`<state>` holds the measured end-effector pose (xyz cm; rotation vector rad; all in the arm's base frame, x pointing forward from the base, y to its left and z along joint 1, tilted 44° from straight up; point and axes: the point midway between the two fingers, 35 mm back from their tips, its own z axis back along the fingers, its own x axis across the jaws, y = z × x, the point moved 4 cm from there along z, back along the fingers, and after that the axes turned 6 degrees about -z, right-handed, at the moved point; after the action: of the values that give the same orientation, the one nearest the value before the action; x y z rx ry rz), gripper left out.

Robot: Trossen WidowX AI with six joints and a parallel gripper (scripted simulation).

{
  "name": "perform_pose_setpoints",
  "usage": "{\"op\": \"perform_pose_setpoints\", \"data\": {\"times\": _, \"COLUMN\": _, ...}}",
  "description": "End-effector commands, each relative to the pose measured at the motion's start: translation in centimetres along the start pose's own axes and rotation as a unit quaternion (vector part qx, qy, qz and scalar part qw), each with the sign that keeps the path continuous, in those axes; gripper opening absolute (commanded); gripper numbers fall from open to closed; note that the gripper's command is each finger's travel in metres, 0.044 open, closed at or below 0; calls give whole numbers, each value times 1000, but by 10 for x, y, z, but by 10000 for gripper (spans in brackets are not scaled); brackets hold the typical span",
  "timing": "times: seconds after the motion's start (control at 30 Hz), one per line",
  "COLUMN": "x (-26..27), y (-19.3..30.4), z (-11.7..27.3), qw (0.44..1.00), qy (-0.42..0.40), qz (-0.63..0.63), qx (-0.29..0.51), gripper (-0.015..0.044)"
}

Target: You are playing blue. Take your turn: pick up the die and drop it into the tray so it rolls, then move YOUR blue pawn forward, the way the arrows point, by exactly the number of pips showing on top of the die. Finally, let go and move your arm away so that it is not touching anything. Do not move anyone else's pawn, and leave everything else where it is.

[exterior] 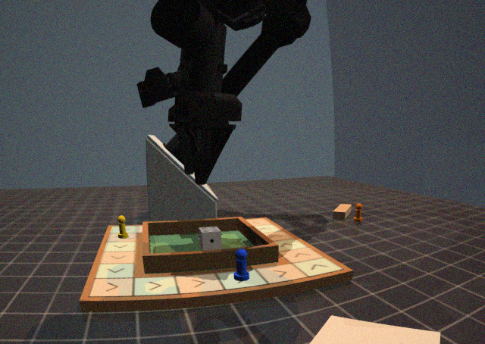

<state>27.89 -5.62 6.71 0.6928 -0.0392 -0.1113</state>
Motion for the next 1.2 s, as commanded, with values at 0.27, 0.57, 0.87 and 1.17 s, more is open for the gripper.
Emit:
{"op": "perform_pose_setpoints", "data": {"times": 0.27, "x": 74, "y": 22, "z": -10, "qw": 858, "qy": -18, "qz": 513, "qx": 10, "gripper": 200}}
{"op": "perform_pose_setpoints", "data": {"times": 0.57, "x": 113, "y": 39, "z": -23, "qw": 657, "qy": -35, "qz": 753, "qx": 13, "gripper": 200}}
{"op": "perform_pose_setpoints", "data": {"times": 0.87, "x": 112, "y": 37, "z": -23, "qw": 657, "qy": -35, "qz": 753, "qx": 13, "gripper": 200}}
{"op": "perform_pose_setpoints", "data": {"times": 1.17, "x": 112, "y": 38, "z": -39, "qw": 657, "qy": -35, "qz": 753, "qx": 13, "gripper": 200}}
